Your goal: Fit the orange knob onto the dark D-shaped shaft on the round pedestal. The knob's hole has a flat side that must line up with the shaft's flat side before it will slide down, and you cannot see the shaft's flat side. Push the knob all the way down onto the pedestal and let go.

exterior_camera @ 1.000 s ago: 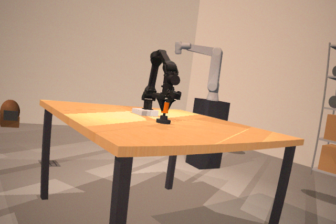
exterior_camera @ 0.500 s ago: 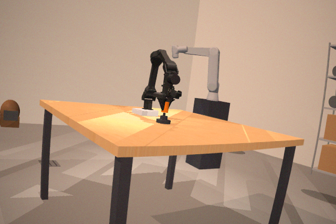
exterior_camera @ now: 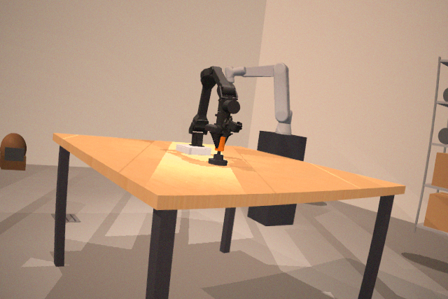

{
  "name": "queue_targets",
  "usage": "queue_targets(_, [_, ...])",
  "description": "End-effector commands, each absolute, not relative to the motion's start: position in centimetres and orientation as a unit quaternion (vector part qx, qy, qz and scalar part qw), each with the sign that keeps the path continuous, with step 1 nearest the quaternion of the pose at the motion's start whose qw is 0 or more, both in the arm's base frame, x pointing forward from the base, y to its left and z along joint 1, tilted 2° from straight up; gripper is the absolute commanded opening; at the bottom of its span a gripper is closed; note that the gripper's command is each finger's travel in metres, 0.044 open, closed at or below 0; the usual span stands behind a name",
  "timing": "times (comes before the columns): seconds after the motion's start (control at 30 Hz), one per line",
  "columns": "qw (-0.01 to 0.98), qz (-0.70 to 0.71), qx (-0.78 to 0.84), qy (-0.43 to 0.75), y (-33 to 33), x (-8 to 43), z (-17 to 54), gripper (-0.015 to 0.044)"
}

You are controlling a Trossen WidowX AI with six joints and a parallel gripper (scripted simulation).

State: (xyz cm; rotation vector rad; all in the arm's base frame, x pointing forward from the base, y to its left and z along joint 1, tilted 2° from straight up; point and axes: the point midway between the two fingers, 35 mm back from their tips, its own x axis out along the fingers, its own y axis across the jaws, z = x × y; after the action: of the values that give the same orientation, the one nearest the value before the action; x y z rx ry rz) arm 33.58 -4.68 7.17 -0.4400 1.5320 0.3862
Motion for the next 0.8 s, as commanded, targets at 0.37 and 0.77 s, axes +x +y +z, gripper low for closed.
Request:
queue_targets(0.37, [0.682, 0.172, -0.2, 0.683, -4.76, 33.67, 7.07, 0.0])
queue_targets(0.77, [0.668, 0.215, -0.242, 0.67, -4.73, 33.61, 7.55, 0.0])
